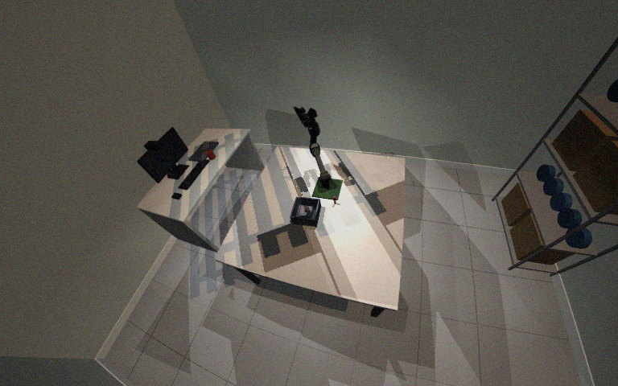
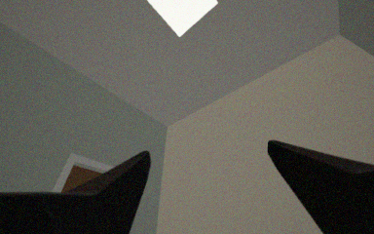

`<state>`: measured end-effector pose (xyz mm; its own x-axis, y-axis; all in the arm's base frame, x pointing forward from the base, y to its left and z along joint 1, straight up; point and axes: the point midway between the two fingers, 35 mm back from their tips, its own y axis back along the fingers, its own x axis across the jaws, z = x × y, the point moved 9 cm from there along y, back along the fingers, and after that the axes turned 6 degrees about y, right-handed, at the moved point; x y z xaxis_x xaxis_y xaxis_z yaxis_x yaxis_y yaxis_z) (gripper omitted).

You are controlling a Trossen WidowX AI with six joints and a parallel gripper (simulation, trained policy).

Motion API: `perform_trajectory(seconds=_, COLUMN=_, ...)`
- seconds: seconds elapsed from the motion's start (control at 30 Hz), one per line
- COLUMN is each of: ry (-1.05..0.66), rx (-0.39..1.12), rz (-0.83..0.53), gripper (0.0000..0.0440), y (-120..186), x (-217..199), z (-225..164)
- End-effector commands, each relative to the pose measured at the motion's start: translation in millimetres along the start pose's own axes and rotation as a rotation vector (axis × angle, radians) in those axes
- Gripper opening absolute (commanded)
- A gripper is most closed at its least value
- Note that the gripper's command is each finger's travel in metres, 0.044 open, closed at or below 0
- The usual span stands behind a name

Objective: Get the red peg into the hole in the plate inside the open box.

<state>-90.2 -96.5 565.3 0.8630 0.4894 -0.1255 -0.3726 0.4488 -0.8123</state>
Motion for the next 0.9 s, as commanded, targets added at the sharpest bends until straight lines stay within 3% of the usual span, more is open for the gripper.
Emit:
perform_trajectory(seconds=0.0, ry=-0.042, rx=-0.013, rz=0.122, gripper=0.0440, y=-0.8, x=41.2, z=6.1)
perform_trajectory(seconds=0.47, ry=-0.201, rx=0.146, rz=0.562, gripper=0.0440, y=17.5, x=174.8, z=-5.0)
perform_trajectory(seconds=0.87, ry=-0.294, rx=0.454, rz=0.849, gripper=0.0440, y=53.9, x=257.6, z=-38.7)
